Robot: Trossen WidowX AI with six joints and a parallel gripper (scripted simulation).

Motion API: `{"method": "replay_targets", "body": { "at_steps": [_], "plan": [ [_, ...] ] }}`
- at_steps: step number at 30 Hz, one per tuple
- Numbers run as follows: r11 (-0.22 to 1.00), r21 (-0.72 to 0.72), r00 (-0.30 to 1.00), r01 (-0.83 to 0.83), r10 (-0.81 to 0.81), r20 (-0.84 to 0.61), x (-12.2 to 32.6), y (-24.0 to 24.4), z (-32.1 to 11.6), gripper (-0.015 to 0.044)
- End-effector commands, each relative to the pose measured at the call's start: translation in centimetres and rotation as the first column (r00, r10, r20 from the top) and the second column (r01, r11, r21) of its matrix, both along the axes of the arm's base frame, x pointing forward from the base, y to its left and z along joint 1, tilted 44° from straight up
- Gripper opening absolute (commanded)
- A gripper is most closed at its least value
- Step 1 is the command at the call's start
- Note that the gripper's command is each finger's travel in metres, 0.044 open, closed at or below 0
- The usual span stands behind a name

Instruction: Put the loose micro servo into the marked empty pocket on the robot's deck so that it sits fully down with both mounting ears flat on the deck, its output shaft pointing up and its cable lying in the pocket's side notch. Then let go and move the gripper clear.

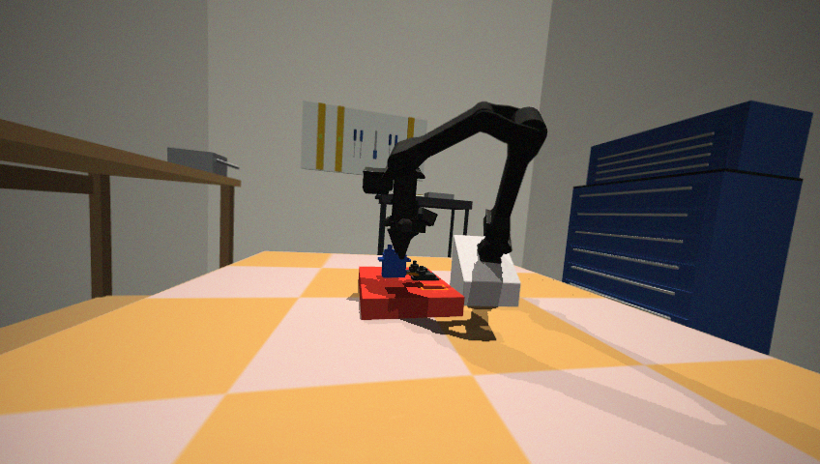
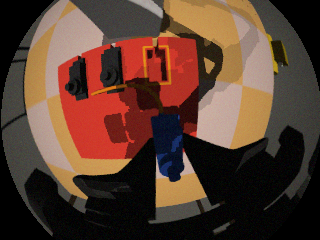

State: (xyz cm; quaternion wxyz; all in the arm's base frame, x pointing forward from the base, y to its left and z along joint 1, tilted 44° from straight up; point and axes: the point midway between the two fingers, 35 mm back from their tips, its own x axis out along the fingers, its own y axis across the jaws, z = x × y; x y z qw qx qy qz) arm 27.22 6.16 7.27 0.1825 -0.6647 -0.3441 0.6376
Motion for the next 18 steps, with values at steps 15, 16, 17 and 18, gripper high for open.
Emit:
{"method": "replay_targets", "body": {
  "at_steps": [15,16,17,18],
  "plan": [
    [1.000,0.000,0.999,0.030,-0.030,-0.033,-4.6,-0.8,-0.4,0.0000],
    [1.000,0.000,0.999,0.030,-0.030,-0.033,-5.0,-0.9,-0.5,0.0000],
    [1.000,0.000,0.999,0.030,-0.030,-0.033,-5.5,-0.9,-0.5,0.0000],
    [1.000,0.000,0.999,0.030,-0.030,-0.034,-6.0,-1.0,-0.6,0.0000]
  ]
}}
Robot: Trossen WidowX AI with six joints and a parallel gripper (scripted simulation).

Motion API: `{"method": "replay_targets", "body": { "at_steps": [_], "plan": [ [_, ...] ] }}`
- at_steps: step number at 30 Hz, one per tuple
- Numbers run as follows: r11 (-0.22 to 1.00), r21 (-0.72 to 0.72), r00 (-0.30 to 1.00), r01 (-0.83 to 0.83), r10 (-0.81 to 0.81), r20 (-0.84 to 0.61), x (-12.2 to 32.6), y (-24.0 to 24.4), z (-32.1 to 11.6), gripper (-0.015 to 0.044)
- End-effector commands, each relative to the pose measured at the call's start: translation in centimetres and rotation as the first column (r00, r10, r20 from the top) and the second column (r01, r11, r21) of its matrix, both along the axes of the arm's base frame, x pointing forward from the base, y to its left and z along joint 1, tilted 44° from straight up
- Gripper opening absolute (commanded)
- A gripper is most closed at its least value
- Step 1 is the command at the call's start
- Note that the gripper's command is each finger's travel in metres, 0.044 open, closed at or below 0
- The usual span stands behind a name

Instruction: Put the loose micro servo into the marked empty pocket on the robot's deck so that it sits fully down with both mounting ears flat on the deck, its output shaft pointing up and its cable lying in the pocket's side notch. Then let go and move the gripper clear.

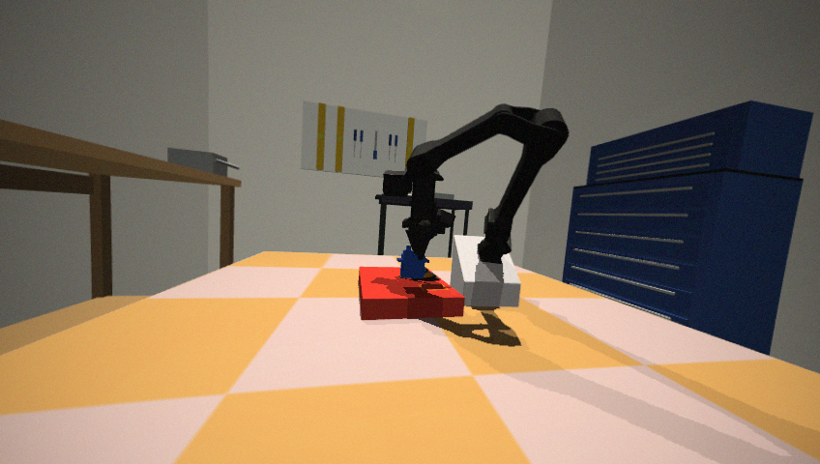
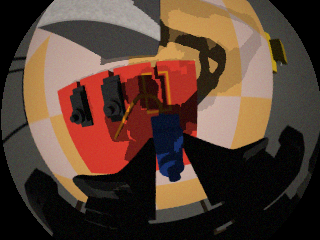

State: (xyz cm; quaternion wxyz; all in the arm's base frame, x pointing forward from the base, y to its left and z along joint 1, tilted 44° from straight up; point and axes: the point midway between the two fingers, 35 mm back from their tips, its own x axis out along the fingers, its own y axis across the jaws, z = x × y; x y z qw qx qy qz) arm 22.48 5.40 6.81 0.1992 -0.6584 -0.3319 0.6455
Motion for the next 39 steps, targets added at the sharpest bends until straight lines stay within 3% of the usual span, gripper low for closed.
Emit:
{"method": "replay_targets", "body": {
  "at_steps": [1,11,39],
  "plan": [
    [1.000,-0.004,1.000,0.000,0.000,0.000,-1.7,-0.4,-0.1,0.0000],
    [1.000,-0.004,1.000,-0.001,0.001,-0.003,-6.0,-1.1,-0.5,0.0000],
    [1.000,-0.003,1.000,-0.001,0.001,-0.002,-6.1,0.4,-2.0,0.0000]
  ]
}}
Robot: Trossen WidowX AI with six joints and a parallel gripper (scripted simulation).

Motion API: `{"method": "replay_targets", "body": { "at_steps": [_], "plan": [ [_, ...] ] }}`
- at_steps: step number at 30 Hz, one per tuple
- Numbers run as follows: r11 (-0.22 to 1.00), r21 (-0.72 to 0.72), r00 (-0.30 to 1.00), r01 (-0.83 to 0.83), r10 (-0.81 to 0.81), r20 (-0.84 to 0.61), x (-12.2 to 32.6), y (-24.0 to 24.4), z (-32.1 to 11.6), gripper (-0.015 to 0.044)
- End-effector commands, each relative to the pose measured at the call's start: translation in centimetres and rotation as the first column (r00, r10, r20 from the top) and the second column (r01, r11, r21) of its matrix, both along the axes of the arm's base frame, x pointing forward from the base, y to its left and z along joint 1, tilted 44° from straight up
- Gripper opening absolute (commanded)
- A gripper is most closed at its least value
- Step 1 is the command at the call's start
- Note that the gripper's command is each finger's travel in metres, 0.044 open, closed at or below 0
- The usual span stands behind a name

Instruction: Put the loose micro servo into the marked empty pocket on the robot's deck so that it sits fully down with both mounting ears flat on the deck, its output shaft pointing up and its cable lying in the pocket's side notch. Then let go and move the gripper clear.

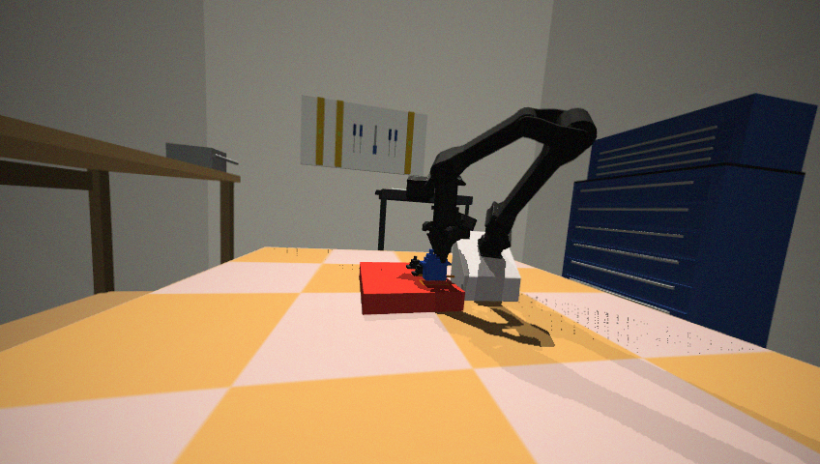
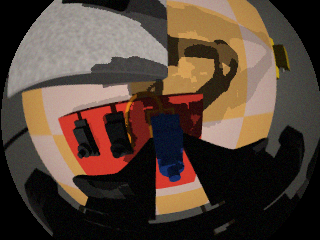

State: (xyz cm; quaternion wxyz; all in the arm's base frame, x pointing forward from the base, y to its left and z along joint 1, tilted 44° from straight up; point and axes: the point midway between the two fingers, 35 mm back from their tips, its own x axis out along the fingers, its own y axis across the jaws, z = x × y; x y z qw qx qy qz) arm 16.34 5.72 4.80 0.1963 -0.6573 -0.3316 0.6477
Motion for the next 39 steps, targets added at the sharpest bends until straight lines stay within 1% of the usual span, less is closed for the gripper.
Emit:
{"method": "replay_targets", "body": {
  "at_steps": [1,39],
  "plan": [
    [1.000,0.003,1.000,0.004,-0.004,0.000,0.0,0.1,-0.1,0.0000],
    [1.000,0.005,1.000,0.004,-0.004,0.000,-0.2,2.8,-2.8,0.0000]
  ]
}}
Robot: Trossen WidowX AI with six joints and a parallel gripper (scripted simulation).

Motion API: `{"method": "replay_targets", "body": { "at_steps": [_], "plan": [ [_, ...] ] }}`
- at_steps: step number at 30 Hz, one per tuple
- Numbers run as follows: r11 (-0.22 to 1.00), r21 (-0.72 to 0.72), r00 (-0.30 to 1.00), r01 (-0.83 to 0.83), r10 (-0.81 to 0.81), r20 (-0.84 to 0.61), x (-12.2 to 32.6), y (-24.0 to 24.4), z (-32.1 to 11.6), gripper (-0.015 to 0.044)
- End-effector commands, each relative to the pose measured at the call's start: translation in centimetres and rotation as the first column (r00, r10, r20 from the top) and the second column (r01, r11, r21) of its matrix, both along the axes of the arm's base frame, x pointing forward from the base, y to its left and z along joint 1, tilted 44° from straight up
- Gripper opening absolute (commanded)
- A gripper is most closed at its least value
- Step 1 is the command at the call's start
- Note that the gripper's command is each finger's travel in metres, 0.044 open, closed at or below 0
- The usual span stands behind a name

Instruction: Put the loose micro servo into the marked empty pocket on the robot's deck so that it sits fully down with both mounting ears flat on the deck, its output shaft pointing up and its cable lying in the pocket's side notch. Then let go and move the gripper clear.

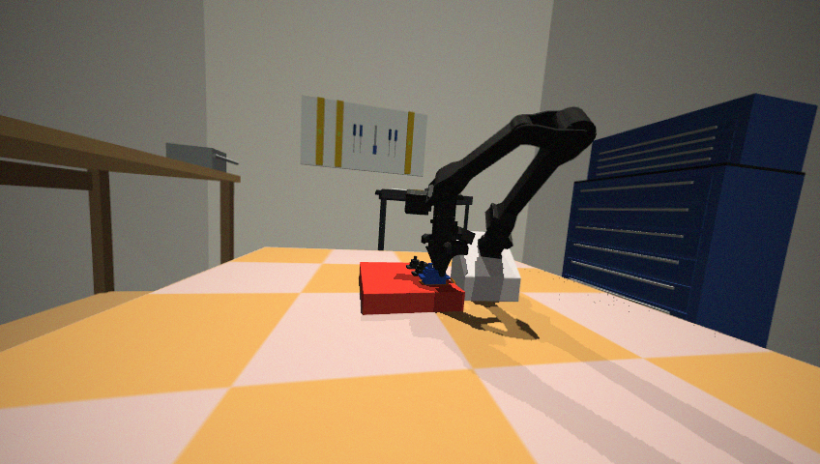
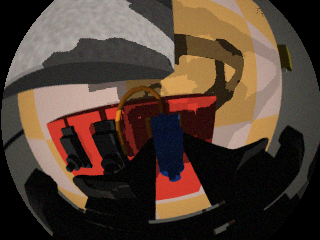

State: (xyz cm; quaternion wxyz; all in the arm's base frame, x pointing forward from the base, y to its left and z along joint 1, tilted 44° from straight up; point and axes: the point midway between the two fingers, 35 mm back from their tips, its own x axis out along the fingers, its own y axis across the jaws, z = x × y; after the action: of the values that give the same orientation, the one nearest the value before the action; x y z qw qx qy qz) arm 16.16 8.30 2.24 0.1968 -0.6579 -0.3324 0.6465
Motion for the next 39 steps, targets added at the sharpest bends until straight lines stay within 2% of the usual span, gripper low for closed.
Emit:
{"method": "replay_targets", "body": {
  "at_steps": [1,13,20,32,39],
  "plan": [
    [1.000,0.002,1.000,0.004,-0.004,-0.002,0.0,0.3,-0.3,0.0000],
    [1.000,0.003,1.000,0.004,-0.004,-0.002,-0.1,1.1,-1.1,0.0000],
    [1.000,0.003,1.000,0.004,-0.004,-0.002,-0.1,0.9,-0.9,0.0184],
    [1.000,0.001,1.000,0.004,-0.004,-0.002,0.1,-1.7,1.5,0.0187],
    [1.000,0.001,1.000,0.008,-0.008,0.003,4.0,-2.4,3.4,0.0371]
  ]
}}
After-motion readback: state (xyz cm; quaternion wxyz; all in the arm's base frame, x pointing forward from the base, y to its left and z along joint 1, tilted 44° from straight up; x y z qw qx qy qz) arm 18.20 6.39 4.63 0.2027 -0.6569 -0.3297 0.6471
